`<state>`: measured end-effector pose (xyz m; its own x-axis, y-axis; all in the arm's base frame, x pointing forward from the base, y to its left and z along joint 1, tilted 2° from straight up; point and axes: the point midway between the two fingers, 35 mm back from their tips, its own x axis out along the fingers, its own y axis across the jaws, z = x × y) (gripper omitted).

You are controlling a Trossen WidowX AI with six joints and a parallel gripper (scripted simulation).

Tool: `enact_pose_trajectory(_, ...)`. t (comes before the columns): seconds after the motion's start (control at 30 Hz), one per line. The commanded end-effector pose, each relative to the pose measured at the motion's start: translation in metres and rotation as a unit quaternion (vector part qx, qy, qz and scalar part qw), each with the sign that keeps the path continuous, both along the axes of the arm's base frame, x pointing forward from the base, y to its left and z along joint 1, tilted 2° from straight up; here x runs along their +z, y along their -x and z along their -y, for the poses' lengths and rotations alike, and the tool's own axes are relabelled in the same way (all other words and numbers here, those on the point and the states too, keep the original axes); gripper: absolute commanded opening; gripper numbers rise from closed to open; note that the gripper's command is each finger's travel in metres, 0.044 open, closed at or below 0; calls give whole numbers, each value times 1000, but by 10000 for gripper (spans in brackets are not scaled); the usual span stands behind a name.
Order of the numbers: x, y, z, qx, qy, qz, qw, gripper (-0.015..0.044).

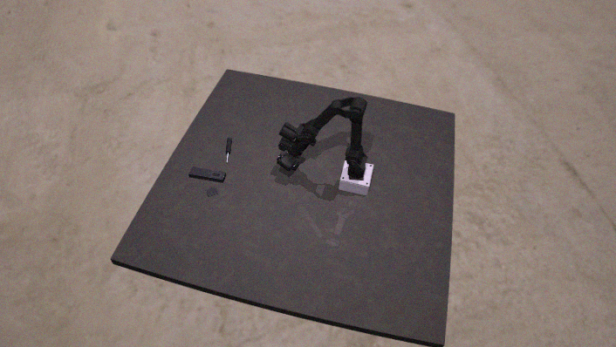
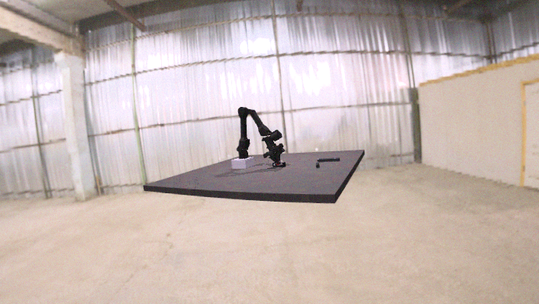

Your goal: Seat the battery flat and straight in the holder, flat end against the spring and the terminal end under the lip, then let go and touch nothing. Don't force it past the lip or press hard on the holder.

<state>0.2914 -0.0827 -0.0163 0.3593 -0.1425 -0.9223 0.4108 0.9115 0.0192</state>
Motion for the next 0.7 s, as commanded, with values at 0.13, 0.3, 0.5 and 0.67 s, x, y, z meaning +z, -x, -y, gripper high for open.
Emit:
enact_pose_trajectory(0.13, -5, 3, -1, 4, -12, -28, 1000, 67)
enact_pose_trajectory(0.3, -6, 2, -1, 4, -17, -41, 999, 67)
enact_pose_trajectory(0.5, -7, 0, 0, 5, -24, -57, 998, 67)
enact_pose_trajectory(0.67, -7, 0, 0, 5, -29, -70, 997, 67)
